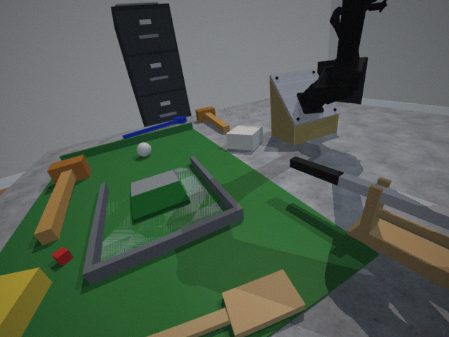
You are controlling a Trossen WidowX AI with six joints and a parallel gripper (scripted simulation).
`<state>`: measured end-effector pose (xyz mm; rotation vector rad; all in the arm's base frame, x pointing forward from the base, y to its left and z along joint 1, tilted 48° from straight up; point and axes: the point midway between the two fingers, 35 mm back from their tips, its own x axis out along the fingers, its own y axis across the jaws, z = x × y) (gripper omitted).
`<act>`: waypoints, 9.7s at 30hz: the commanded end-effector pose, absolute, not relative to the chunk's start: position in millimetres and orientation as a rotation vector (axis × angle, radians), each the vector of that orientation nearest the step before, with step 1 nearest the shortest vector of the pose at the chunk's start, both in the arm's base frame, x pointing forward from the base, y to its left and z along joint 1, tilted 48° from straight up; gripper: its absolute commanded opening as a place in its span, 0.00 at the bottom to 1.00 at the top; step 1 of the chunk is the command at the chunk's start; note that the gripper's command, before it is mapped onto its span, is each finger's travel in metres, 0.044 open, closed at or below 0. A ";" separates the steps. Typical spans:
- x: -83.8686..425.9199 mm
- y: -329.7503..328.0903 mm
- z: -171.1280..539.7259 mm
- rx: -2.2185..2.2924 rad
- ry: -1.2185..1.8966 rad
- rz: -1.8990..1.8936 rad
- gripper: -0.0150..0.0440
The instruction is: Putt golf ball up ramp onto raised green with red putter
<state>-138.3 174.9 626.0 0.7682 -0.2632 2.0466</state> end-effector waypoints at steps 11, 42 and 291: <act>-79.9 287.8 532.6 0.393 -0.005 1.878 1.00; 205.8 244.0 254.1 0.659 1.346 0.752 1.00; 282.1 -151.2 -180.5 2.341 0.891 -2.318 0.25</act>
